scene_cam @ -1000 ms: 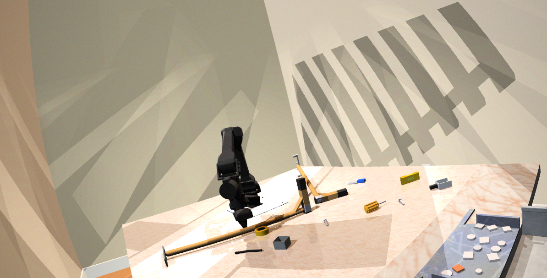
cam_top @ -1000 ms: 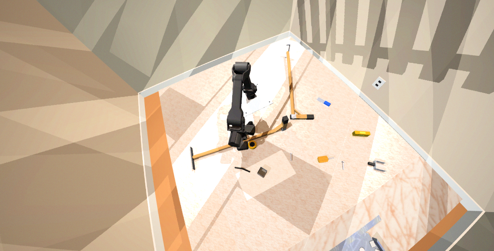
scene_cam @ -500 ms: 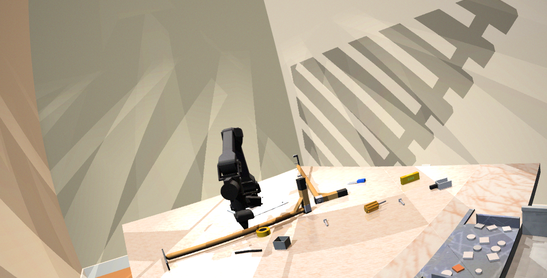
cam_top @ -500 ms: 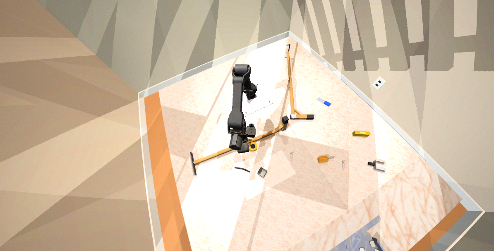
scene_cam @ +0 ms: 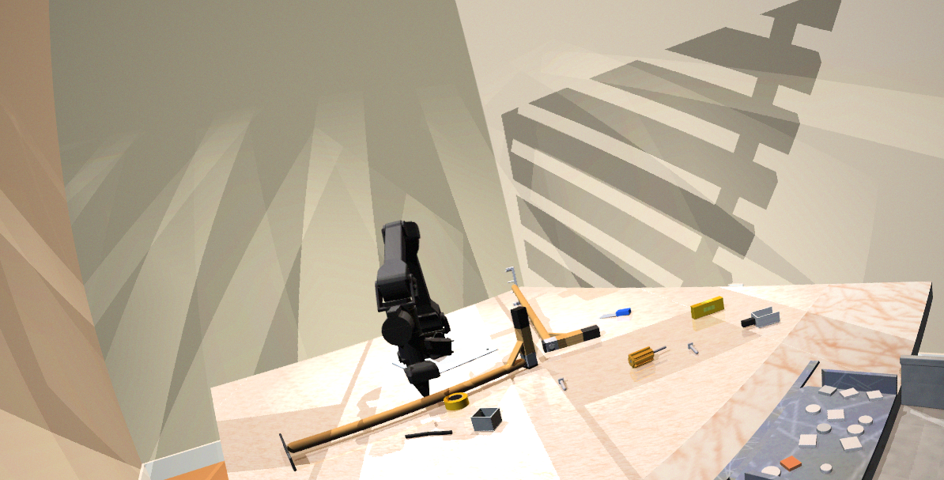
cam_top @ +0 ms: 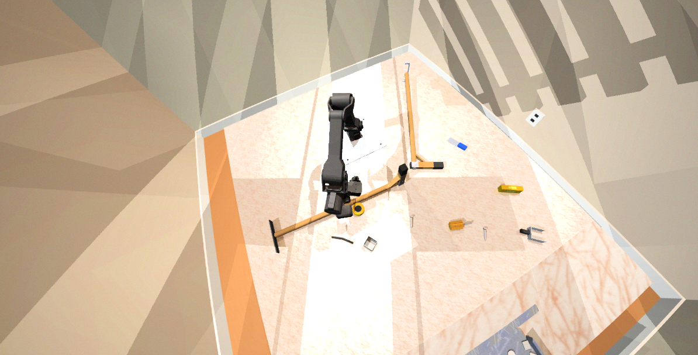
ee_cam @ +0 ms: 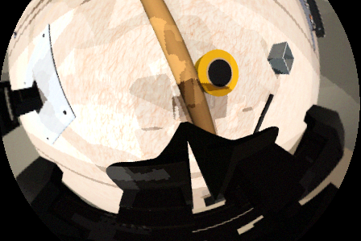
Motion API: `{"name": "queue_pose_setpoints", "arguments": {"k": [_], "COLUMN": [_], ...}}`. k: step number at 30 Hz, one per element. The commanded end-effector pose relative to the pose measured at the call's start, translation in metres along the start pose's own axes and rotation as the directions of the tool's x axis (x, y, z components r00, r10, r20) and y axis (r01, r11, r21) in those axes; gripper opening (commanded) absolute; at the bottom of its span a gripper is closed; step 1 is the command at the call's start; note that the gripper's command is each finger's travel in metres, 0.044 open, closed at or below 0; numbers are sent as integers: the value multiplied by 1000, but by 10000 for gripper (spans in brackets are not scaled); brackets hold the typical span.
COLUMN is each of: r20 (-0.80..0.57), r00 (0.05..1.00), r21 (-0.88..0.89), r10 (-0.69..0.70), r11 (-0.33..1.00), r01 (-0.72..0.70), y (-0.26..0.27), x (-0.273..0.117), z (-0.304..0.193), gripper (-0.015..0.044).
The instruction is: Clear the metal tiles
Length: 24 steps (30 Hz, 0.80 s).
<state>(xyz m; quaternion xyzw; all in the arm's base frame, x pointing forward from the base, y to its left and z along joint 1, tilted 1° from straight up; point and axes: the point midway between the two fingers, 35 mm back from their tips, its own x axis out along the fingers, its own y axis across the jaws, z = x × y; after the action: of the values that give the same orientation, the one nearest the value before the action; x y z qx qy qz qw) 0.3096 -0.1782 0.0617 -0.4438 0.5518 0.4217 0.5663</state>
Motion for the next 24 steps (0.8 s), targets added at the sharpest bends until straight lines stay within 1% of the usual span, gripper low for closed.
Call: {"name": "queue_pose_setpoints", "arguments": {"k": [1,17,24], "r20": [-6,-6,-4], "r00": [1000,1000,1000], "r21": [4,5,-1], "r10": [-19,-20,-13], "r11": [1000,1000,1000], "r01": [19,20,13], "y": [-4,-3,0], "x": [-16,-76,-95], "z": [-1,-1,0], "gripper": [0,0,0]}}
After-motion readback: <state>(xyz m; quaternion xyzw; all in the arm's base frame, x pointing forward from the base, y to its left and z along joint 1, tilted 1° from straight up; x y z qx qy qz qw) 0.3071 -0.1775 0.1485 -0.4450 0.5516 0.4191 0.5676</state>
